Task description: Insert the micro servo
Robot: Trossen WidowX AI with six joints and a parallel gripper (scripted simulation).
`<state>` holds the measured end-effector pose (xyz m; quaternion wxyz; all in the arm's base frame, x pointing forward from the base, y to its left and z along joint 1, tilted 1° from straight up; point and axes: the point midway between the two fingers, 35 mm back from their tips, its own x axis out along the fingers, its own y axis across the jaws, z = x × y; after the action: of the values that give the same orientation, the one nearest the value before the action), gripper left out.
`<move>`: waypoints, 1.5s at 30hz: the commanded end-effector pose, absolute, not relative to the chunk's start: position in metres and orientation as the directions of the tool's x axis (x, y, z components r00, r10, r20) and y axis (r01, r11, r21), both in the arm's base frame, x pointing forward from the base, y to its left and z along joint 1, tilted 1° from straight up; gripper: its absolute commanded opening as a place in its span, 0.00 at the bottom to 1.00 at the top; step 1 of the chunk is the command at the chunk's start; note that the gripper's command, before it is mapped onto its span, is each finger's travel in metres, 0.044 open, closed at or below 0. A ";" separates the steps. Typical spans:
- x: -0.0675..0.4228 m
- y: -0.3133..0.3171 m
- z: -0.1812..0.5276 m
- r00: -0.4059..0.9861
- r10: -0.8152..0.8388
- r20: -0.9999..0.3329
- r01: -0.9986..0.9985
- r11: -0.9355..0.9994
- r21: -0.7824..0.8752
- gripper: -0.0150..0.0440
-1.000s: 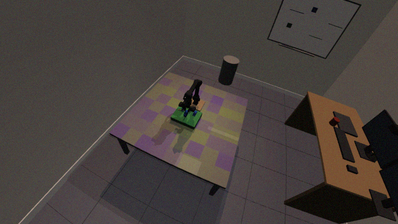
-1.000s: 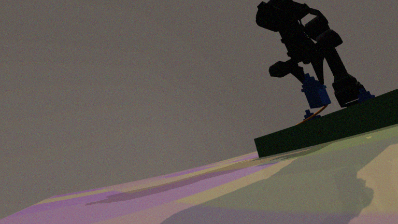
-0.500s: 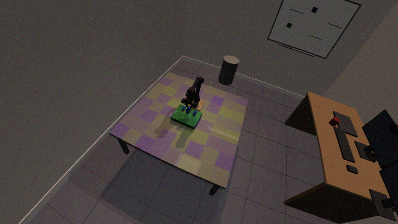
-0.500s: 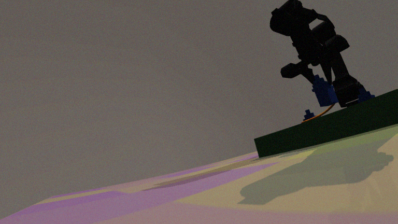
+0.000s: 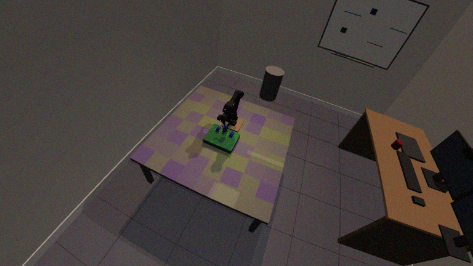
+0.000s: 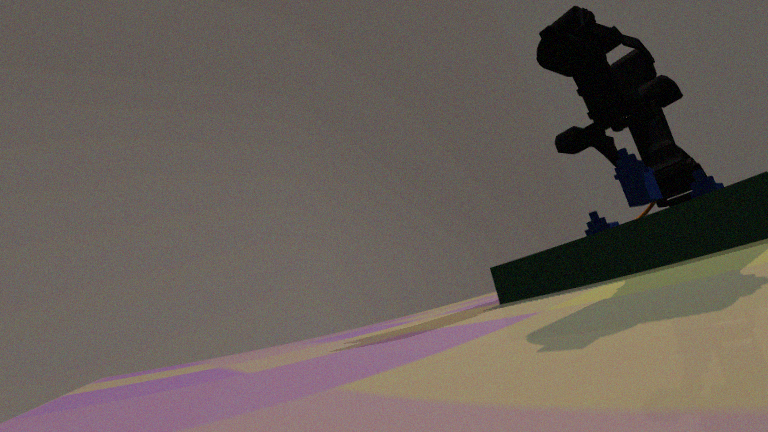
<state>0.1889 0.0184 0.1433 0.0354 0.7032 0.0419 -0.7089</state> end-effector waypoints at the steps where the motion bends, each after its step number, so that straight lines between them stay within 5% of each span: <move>1: 0.188 0.019 0.138 -0.007 0.010 -1.000 0.111 -0.994 -0.011 0.25; 45: 0.188 0.019 0.105 -0.007 0.011 -1.000 0.111 -0.994 -0.011 0.25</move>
<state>0.1876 0.0191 0.1084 0.0350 0.7033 0.0438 -0.7086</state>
